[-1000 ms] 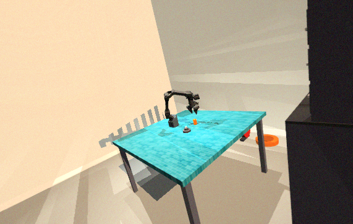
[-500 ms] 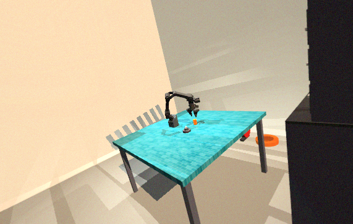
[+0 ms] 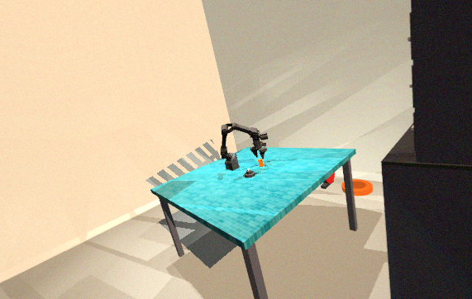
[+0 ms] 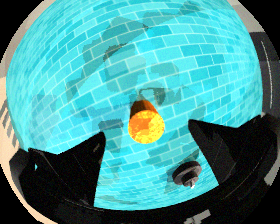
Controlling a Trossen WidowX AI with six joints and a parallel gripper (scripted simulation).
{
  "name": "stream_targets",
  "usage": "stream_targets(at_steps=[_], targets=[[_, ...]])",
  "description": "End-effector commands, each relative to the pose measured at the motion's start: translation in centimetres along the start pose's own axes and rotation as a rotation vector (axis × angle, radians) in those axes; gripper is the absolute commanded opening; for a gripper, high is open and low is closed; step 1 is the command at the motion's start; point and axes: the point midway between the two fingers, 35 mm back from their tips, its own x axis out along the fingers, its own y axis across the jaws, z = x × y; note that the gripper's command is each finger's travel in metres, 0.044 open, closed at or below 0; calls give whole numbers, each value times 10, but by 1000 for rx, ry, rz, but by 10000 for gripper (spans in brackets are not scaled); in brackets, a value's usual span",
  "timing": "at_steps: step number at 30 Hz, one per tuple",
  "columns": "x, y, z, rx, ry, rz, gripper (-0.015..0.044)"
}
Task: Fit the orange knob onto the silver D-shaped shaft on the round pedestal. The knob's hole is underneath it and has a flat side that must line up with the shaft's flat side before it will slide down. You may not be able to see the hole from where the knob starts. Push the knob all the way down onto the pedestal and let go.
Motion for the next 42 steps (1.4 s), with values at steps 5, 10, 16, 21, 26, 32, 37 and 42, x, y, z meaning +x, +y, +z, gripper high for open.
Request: stream_targets(at_steps=[5,10,16,21,26,32,37,42], targets=[[16,-1,-1,-6,7,-1,440],[24,-1,-1,-6,7,-1,440],[33,-1,-1,-6,7,-1,440],[41,-1,-2,-6,8,-2,440],[49,-1,-2,-6,9,-2,440],[59,0,-3,-6,10,-2,440],[63,0,-4,-6,11,-2,414],[63,0,-4,-6,11,-2,282]])
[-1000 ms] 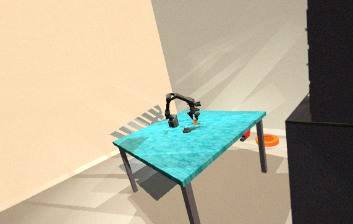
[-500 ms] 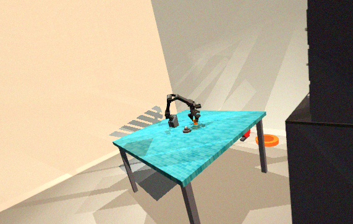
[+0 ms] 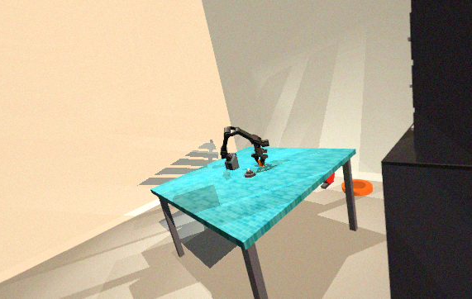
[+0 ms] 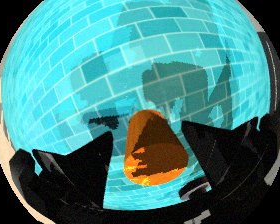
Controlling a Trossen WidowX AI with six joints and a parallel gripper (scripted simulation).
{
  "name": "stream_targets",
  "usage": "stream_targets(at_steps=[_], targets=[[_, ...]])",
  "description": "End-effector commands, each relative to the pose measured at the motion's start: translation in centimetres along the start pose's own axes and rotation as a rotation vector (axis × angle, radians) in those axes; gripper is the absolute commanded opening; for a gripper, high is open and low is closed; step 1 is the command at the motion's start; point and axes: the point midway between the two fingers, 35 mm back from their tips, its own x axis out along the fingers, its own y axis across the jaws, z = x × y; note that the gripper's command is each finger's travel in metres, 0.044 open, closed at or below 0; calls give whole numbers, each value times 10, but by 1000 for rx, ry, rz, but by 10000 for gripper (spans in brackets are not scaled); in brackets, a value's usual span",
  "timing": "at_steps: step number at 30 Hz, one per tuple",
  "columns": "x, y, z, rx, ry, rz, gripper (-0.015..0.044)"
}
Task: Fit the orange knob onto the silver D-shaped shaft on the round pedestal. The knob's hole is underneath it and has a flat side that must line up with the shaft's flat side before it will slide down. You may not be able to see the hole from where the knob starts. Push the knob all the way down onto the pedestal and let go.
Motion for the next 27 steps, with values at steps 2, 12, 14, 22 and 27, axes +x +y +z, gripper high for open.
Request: stream_targets(at_steps=[2,12,14,22,27], targets=[[1,0,-1,-5,4,-4,230],[1,0,-1,-5,4,-4,105],[-3,-1,3,-2,-13,-12,52],[-44,-5,13,1,-50,-24,0],[-76,-5,12,-3,-38,-15,0]])
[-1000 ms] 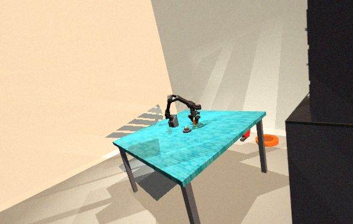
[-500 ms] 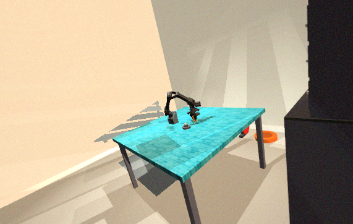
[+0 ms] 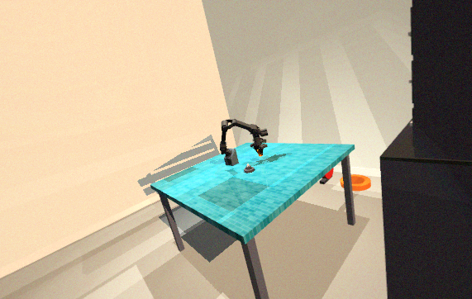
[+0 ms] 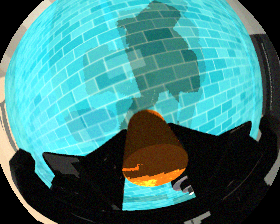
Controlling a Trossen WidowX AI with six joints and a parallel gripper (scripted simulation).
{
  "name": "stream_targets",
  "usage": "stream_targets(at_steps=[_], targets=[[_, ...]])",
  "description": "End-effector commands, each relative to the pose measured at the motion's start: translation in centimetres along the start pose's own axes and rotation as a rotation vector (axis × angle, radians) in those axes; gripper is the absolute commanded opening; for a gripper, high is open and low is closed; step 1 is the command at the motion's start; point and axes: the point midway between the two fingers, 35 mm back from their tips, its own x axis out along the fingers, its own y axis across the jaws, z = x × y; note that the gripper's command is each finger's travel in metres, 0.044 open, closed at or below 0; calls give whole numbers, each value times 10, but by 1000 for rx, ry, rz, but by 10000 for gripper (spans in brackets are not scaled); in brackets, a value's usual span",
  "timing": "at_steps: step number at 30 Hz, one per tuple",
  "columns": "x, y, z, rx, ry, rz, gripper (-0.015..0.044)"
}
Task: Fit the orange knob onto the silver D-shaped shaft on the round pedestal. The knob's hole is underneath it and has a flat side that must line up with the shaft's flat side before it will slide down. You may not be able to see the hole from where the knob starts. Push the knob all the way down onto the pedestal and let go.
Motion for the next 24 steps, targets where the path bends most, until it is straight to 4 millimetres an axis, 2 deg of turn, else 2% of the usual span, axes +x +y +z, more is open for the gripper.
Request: stream_targets(at_steps=[1,10,17,24], targets=[[-31,-1,2,4,-2,4,0],[-88,3,-7,1,29,15,0],[-88,3,-7,-2,29,-4,0],[-99,6,-8,-9,26,-155,0]])
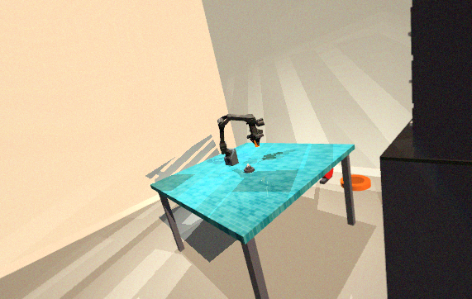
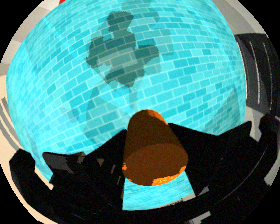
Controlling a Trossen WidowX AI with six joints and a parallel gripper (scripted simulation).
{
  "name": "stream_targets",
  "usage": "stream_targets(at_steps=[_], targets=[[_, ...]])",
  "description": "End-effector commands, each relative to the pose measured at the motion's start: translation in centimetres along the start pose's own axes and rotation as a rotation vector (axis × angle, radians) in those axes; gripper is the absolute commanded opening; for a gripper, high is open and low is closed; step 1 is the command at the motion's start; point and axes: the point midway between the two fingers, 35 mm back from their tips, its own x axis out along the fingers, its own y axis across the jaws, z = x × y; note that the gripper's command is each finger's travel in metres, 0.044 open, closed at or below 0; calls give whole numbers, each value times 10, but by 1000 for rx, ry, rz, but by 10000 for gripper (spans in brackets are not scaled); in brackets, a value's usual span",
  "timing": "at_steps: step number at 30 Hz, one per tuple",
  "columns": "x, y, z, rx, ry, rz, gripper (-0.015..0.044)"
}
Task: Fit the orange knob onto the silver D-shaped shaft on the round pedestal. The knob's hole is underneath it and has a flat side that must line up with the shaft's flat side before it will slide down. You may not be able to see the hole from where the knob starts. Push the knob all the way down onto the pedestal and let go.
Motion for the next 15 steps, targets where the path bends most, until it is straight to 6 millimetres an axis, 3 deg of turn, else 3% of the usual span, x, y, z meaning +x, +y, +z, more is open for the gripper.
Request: stream_targets(at_steps=[1,15], targets=[[-12,1,-1,3,-6,-113,0],[-43,7,-8,1,-7,-422,0]])
